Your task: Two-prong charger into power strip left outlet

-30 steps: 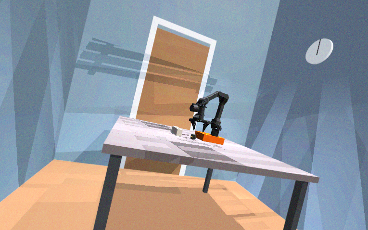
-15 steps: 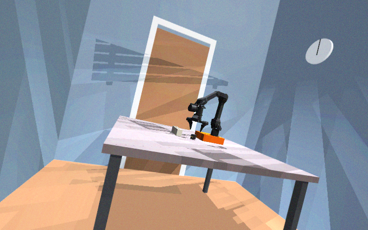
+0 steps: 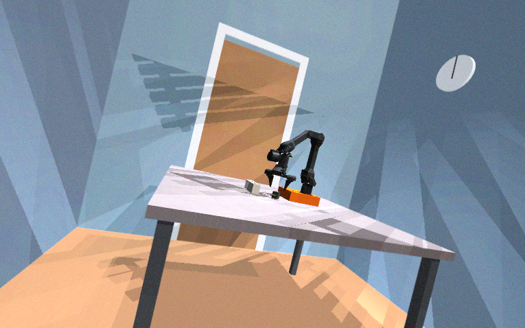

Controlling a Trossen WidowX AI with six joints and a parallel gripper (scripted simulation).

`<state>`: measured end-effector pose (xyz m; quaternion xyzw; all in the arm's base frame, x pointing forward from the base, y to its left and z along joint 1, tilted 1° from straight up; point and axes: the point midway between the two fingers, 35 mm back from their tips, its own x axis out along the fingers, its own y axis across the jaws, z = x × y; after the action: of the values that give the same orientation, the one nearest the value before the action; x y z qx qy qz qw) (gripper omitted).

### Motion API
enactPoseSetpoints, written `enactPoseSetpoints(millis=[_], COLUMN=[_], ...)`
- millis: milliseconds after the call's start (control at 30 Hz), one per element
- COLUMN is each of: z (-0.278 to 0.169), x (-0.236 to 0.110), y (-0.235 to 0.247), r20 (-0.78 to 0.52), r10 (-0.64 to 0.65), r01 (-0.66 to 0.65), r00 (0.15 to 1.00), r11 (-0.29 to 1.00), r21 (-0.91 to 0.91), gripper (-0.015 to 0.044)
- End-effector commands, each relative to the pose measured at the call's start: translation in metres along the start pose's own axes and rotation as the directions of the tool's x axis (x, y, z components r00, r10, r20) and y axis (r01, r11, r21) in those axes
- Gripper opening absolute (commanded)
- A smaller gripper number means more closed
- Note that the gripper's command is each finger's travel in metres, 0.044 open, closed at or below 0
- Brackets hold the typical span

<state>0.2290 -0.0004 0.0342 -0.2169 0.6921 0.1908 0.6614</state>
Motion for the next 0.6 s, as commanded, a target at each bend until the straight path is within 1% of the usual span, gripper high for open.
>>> enactPoseSetpoints(millis=[0,567], z=[-0.002,-0.001], x=[0.011,0.038], y=[0.001,0.001], r20=[-0.018,-0.018], r10=[0.006,0.006], r01=[-0.006,-0.006], r00=[1.000,1.000], r11=[1.000,1.000], r21=[-0.005,-0.005], gripper=[0.0440,0.0440])
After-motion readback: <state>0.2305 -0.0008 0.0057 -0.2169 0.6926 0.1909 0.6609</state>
